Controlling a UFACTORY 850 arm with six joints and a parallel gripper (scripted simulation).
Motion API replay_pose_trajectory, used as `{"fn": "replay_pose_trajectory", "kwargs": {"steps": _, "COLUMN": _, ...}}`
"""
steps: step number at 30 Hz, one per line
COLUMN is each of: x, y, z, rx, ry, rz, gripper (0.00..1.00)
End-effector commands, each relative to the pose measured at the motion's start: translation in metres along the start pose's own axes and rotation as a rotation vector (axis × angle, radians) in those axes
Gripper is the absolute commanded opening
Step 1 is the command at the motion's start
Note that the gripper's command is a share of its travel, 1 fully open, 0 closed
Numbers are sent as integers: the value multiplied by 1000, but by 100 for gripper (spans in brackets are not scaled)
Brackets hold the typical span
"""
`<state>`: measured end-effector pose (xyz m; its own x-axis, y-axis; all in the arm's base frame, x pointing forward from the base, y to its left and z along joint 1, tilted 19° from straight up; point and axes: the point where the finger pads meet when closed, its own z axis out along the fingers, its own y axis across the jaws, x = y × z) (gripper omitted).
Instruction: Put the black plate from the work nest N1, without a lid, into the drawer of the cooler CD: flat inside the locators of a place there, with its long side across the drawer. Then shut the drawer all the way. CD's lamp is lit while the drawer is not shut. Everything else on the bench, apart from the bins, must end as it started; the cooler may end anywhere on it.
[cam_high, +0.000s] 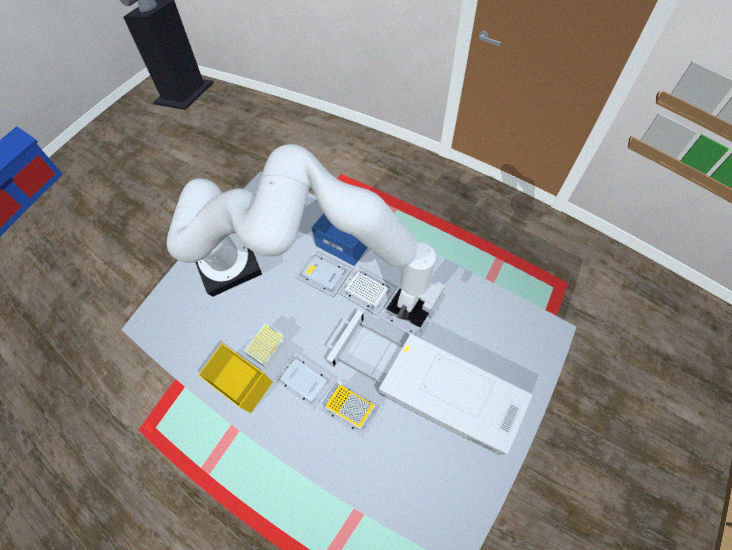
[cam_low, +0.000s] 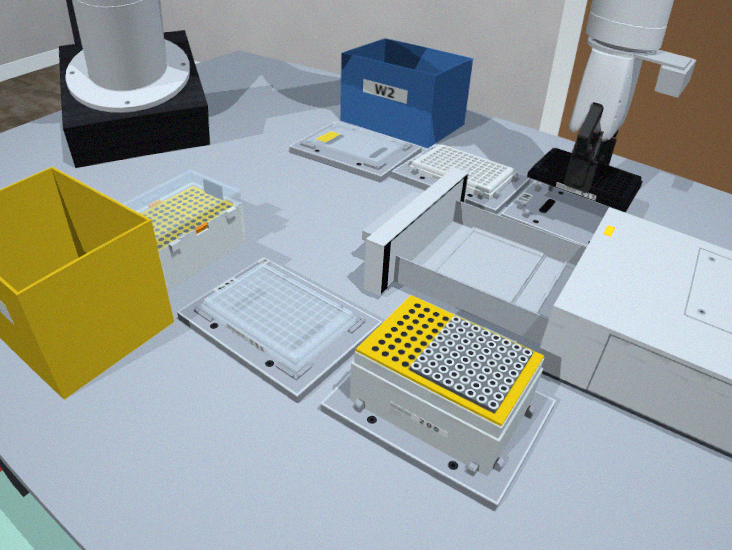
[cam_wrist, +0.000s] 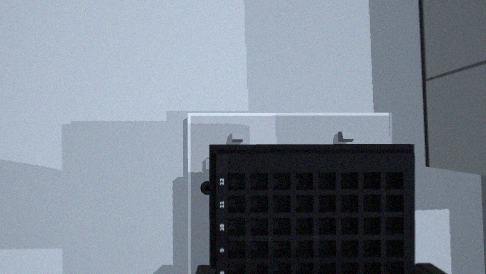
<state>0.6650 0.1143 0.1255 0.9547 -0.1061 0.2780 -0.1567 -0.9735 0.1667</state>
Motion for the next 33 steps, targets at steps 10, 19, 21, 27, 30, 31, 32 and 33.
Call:
{"fn": "replay_pose_trajectory", "kwargs": {"steps": 10, "x": 1, "y": 0, "z": -23, "rx": 1, "ry": 2, "rz": 0, "gripper": 0}}
{"fn": "replay_pose_trajectory", "kwargs": {"steps": 19, "x": 1, "y": 0, "z": -34, "rx": 1, "ry": 2, "rz": 0, "gripper": 0}}
{"fn": "replay_pose_trajectory", "kwargs": {"steps": 21, "x": 1, "y": 0, "z": -38, "rx": 1, "ry": 2, "rz": 0, "gripper": 0}}
{"fn": "replay_pose_trajectory", "kwargs": {"steps": 27, "x": 1, "y": 0, "z": -48, "rx": 1, "ry": 2, "rz": 0, "gripper": 0}}
{"fn": "replay_pose_trajectory", "kwargs": {"steps": 30, "x": 1, "y": 0, "z": -53, "rx": 1, "ry": 2, "rz": 0, "gripper": 0}}
{"fn": "replay_pose_trajectory", "kwargs": {"steps": 31, "x": 1, "y": 0, "z": -55, "rx": 1, "ry": 2, "rz": 0, "gripper": 0}}
{"fn": "replay_pose_trajectory", "kwargs": {"steps": 32, "x": 1, "y": 0, "z": -56, "rx": 1, "ry": 2, "rz": 0, "gripper": 0}}
{"fn": "replay_pose_trajectory", "kwargs": {"steps": 33, "x": 1, "y": 0, "z": -56, "rx": 1, "ry": 2, "rz": 0, "gripper": 0}}
